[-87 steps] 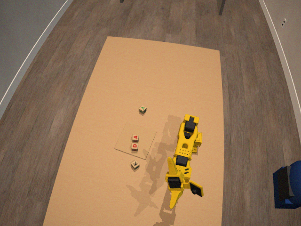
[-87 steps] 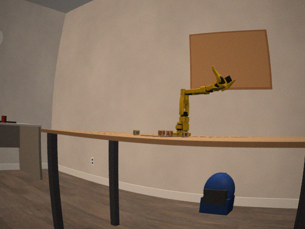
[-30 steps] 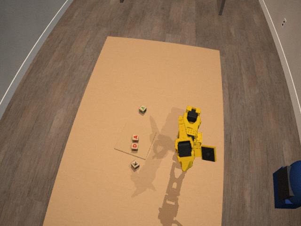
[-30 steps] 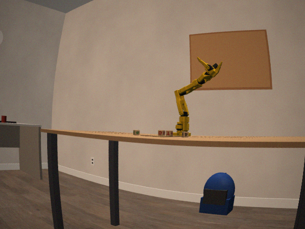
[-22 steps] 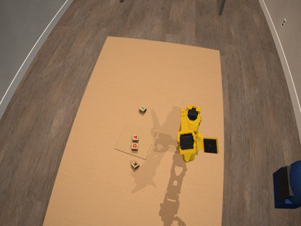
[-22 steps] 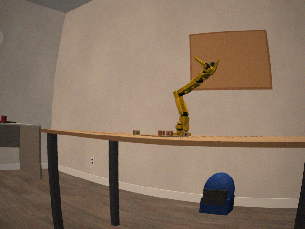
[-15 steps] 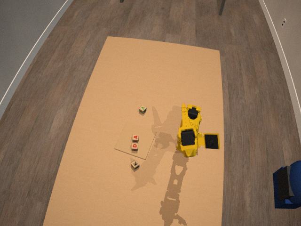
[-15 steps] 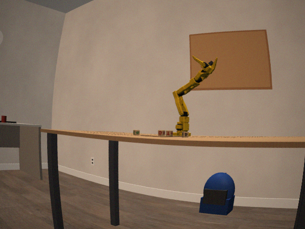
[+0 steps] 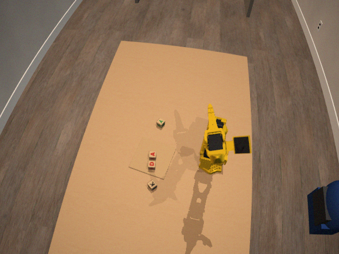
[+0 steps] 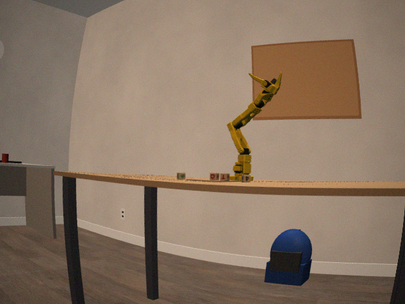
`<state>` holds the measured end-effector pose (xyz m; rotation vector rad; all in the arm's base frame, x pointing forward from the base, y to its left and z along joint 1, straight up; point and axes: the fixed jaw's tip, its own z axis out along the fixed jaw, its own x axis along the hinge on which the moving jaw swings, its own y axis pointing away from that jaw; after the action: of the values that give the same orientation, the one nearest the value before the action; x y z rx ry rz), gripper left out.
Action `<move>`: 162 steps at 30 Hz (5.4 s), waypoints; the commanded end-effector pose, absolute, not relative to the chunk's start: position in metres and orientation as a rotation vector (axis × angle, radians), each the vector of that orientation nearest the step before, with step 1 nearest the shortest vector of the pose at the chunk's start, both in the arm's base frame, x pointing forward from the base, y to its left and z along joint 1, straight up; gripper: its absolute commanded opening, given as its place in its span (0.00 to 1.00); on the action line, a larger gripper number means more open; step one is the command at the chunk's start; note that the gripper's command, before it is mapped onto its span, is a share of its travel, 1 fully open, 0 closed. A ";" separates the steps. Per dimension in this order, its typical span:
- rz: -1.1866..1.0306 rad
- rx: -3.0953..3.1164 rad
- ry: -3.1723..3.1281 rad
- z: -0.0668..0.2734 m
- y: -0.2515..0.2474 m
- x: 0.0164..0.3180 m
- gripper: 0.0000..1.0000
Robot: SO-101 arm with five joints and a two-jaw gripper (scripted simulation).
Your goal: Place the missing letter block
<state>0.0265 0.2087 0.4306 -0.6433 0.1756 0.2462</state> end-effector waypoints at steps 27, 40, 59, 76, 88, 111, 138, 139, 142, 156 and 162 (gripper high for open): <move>0.253 -0.382 0.105 0.471 0.126 0.015 1.00; 0.254 -0.331 0.091 0.476 0.108 0.013 1.00; 0.255 -0.220 0.060 0.482 0.067 0.007 1.00; 0.244 -0.251 0.079 0.479 0.066 0.009 1.00; 0.234 -0.309 0.109 0.475 0.077 0.014 1.00; 0.200 -0.483 0.231 0.457 0.107 0.034 1.00; 0.172 -0.609 0.361 0.437 0.127 0.056 1.00; 0.171 -0.612 0.365 0.437 0.127 0.056 1.00; 0.166 -0.634 0.393 0.432 0.130 0.061 1.00; 0.150 -0.692 0.478 0.420 0.138 0.074 1.00; 0.137 -0.736 0.554 0.408 0.142 0.086 1.00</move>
<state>0.0819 0.1452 0.4076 -0.7428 0.5287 0.1419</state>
